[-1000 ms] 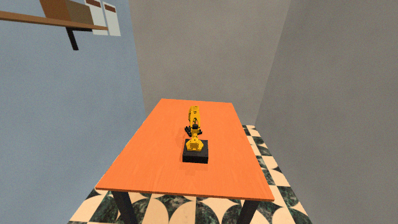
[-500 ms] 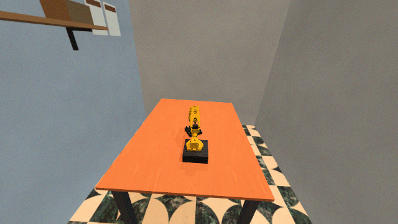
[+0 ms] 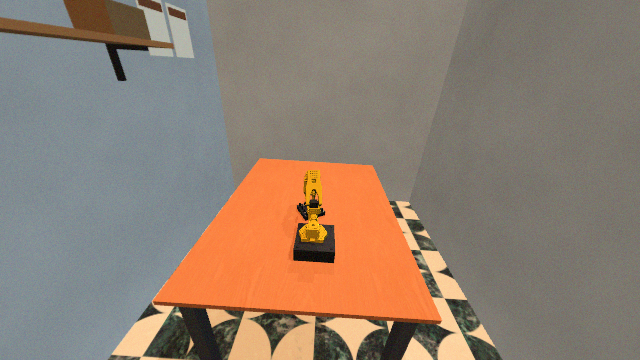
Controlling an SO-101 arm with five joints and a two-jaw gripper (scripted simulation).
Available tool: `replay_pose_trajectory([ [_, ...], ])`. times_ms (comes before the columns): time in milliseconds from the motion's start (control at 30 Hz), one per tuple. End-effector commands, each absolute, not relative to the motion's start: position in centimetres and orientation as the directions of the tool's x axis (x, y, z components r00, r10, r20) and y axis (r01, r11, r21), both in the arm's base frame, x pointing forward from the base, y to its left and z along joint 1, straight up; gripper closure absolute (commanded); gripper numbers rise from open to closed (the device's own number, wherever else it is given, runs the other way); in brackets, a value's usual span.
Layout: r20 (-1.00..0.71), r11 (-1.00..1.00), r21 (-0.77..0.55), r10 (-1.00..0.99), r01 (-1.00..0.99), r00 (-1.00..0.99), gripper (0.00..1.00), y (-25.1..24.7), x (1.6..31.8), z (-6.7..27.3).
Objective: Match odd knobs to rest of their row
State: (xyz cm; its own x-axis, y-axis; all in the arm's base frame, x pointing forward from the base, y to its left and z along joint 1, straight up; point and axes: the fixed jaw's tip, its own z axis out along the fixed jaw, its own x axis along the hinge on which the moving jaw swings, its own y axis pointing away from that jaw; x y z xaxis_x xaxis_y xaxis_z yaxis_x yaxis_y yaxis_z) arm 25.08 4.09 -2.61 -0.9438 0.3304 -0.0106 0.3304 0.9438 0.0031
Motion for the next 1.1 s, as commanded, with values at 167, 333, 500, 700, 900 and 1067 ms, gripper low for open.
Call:
replay_pose_trajectory([
  [167, -0.001, 0.944, 0.001, 0.330, 0.330, -0.944, 0.98, 3.90, 24.89, -2.72],
  [333, -0.001, 0.944, 0.001, 0.330, 0.330, -0.944, 0.99, 3.90, 24.89, -2.72],
  [500, -0.001, 0.944, 0.001, 0.330, 0.330, -0.944, 0.99, 3.90, 24.89, -2.72],
  [700, -0.001, 0.973, 0.001, 0.229, 0.229, -0.973, 0.99, 3.91, 24.84, -2.72],
  [900, -0.001, 0.992, 0.000, 0.126, 0.126, -0.992, 0.99, 3.92, 24.78, -2.72],
  [1067, -0.001, 0.997, 0.000, 0.074, 0.074, -0.997, 0.99, 3.93, 24.75, -2.72],
])
